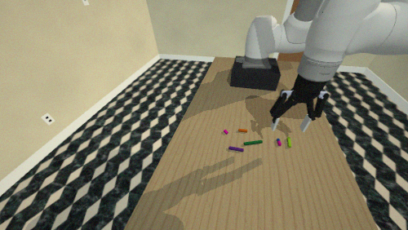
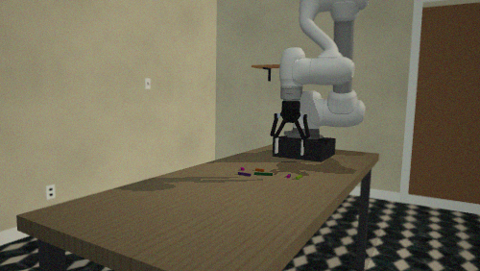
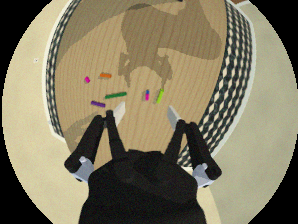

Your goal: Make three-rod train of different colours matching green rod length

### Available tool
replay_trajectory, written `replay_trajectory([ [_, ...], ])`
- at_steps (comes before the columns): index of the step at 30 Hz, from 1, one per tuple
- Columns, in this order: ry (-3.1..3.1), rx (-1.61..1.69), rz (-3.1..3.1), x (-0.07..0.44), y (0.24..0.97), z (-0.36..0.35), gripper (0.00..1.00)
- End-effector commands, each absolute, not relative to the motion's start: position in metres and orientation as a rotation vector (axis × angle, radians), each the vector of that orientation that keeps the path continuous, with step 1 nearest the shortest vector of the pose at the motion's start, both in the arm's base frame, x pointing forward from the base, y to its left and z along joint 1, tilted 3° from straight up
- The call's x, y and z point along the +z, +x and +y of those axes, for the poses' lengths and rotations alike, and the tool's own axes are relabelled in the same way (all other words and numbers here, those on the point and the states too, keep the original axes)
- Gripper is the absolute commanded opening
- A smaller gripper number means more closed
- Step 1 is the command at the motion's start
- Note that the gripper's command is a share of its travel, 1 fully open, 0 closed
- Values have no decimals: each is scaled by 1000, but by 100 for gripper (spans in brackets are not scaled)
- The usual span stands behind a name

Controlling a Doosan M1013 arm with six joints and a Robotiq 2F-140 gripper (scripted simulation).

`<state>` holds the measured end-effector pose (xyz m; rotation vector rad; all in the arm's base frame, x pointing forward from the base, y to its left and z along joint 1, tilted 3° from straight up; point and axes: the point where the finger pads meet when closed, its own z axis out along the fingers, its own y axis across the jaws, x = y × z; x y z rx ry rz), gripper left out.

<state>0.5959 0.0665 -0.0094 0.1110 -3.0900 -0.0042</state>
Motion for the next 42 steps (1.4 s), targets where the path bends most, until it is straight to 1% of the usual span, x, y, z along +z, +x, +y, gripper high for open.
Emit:
replay_trajectory([
  [1,111,-5,-3090,-9,596,67,100],
  [14,114,-5,-3090,-9,596,67,100],
  [19,205,-7,-3085,-10,596,67,100],
  [25,598,-17,-3035,-12,594,71,100],
  [27,598,-17,-3035,-12,594,71,100],
  [29,804,-22,-2988,-13,593,73,100],
  [42,1572,-40,-2671,-16,591,81,100],
])
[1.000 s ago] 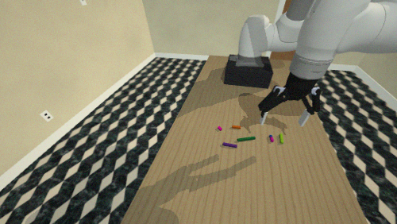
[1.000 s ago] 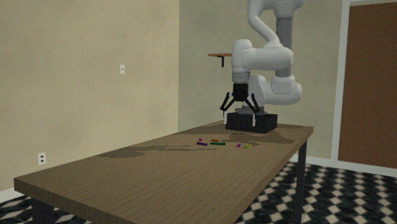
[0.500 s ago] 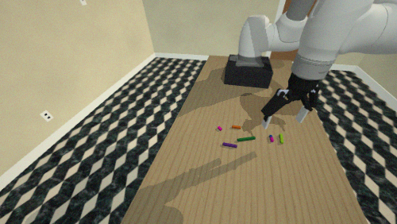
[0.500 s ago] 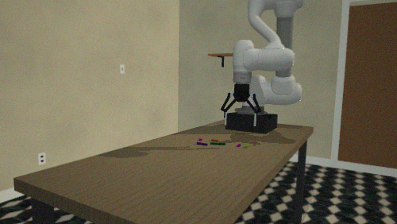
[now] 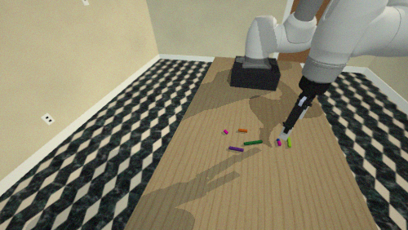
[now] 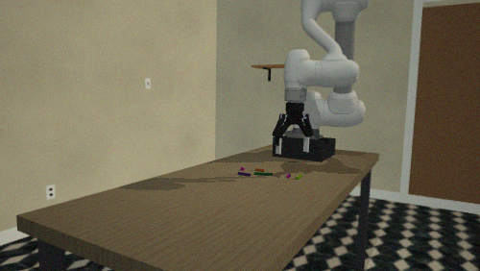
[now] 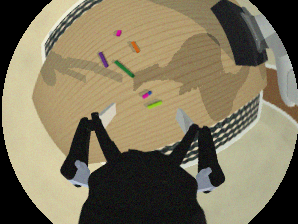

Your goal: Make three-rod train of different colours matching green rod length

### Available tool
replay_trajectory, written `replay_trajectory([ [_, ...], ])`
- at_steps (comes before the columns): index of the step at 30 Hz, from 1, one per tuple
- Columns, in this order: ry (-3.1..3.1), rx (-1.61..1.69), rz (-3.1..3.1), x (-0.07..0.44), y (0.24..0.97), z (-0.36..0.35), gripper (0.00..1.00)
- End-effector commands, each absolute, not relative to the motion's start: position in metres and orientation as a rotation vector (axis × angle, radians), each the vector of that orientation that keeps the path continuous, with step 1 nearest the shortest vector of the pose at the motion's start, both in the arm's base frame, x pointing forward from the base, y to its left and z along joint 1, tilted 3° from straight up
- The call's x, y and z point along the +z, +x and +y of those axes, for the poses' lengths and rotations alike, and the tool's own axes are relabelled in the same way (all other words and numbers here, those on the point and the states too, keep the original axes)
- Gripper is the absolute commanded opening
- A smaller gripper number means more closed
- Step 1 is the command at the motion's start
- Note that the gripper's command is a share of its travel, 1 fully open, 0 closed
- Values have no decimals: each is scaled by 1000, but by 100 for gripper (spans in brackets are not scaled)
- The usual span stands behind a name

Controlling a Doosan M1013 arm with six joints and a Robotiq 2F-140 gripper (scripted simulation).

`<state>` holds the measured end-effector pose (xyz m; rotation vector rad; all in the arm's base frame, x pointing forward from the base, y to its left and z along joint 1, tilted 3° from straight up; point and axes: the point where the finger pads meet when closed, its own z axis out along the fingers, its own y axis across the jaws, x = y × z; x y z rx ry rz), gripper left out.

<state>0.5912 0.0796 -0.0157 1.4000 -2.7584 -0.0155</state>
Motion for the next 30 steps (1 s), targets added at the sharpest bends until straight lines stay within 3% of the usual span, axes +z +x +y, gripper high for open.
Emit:
replay_trajectory([
  [1,1572,-40,-2671,-16,591,81,100],
  [30,2817,-70,-1342,-25,584,99,100],
])
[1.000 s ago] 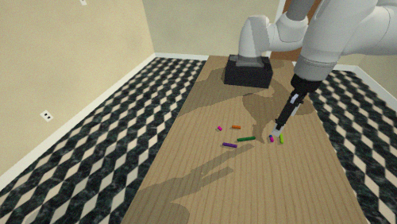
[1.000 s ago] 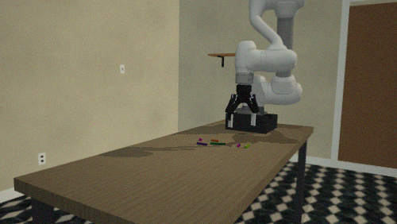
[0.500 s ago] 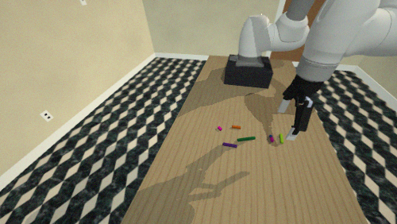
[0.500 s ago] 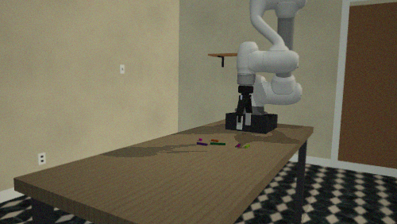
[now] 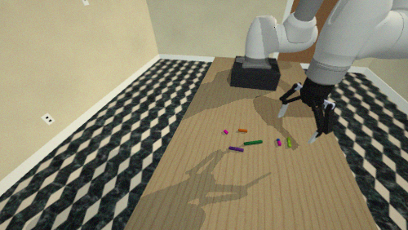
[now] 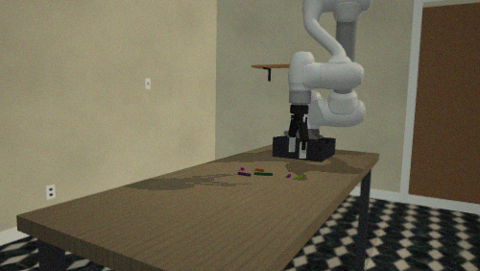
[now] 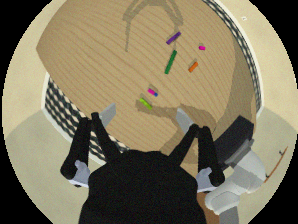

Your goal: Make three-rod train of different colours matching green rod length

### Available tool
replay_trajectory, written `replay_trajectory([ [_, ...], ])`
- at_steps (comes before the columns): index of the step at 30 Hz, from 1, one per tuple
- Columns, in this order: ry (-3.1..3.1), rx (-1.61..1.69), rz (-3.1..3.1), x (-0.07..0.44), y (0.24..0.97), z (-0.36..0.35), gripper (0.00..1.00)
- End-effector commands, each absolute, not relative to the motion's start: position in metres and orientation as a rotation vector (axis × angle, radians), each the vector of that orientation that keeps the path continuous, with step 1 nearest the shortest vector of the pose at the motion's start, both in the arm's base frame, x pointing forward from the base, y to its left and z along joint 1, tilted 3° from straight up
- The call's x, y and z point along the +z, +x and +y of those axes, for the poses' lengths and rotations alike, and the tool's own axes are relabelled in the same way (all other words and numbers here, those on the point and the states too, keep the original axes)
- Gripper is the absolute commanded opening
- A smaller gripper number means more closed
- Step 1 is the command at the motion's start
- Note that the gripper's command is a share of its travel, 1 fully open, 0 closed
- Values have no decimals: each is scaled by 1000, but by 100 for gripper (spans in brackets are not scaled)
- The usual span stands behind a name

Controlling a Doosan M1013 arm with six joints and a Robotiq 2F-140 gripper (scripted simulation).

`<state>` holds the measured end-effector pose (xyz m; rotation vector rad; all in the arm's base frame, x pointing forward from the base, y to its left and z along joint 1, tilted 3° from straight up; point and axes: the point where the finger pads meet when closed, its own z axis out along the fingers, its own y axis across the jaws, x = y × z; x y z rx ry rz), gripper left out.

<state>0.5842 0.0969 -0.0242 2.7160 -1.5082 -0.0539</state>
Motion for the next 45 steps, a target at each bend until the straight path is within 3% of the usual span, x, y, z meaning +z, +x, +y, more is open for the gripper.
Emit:
replay_trajectory([
  [1,2845,-71,-1283,-25,583,99,100],
  [18,3121,-77,-311,-30,579,109,100],
  [27,3130,-78,-219,-30,579,109,100],
  [28,3130,-78,-219,-30,579,109,15],
  [45,3130,-78,-219,-30,579,109,15],
])
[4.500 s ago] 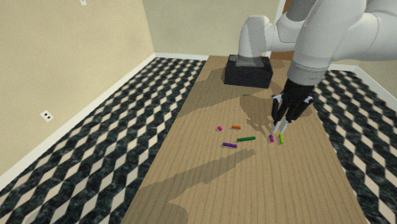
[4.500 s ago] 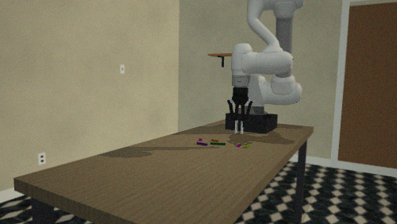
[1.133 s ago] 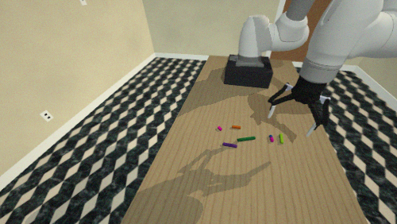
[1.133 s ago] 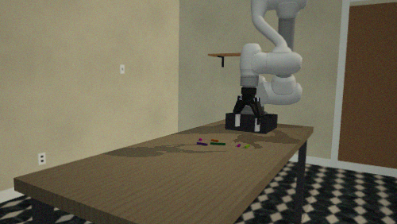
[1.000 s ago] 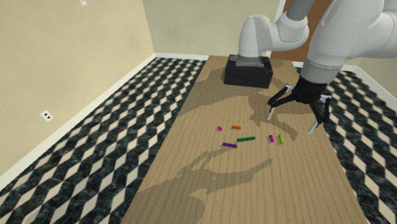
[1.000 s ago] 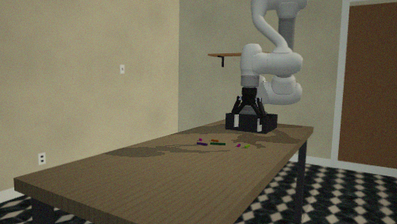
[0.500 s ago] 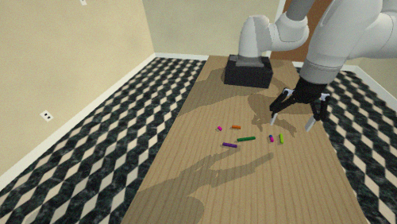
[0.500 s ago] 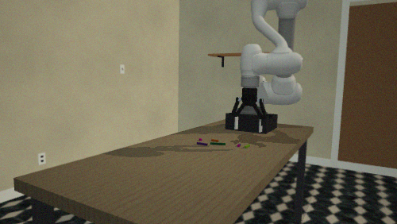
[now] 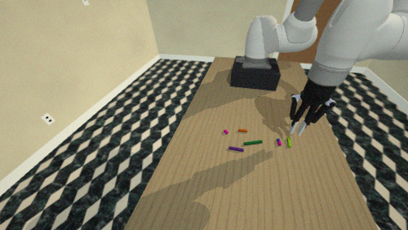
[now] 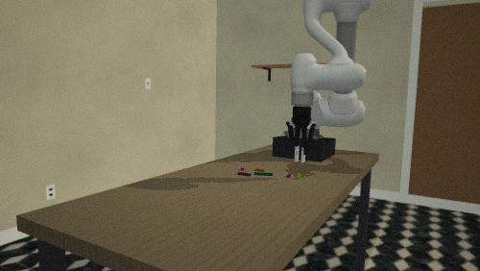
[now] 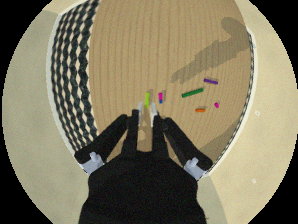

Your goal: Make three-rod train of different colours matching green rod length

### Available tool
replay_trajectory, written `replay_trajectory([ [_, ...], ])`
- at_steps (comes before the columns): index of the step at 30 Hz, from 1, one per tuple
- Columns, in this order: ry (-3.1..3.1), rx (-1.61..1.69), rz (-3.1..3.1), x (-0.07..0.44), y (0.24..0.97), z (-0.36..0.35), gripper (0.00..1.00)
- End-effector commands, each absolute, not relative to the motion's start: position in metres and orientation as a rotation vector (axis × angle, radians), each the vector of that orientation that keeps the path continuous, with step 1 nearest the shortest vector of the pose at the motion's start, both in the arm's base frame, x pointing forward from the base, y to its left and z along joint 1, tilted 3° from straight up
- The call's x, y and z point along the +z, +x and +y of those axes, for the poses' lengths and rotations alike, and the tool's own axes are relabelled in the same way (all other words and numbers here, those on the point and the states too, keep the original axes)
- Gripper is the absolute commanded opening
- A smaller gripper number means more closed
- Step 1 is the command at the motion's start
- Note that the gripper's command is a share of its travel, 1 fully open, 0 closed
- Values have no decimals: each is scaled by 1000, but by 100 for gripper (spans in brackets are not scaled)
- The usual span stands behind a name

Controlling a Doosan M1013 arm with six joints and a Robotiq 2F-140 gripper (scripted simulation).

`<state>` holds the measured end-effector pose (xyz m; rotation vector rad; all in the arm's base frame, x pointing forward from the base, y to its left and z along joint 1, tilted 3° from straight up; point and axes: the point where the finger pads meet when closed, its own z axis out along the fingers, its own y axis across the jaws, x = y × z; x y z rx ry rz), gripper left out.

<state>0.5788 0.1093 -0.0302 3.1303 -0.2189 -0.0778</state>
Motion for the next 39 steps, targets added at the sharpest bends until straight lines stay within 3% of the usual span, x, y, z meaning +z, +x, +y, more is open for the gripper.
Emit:
replay_trajectory([
  [1,3130,-78,-219,-30,579,109,15],
  [39,3131,-78,-219,-43,578,109,15],
])
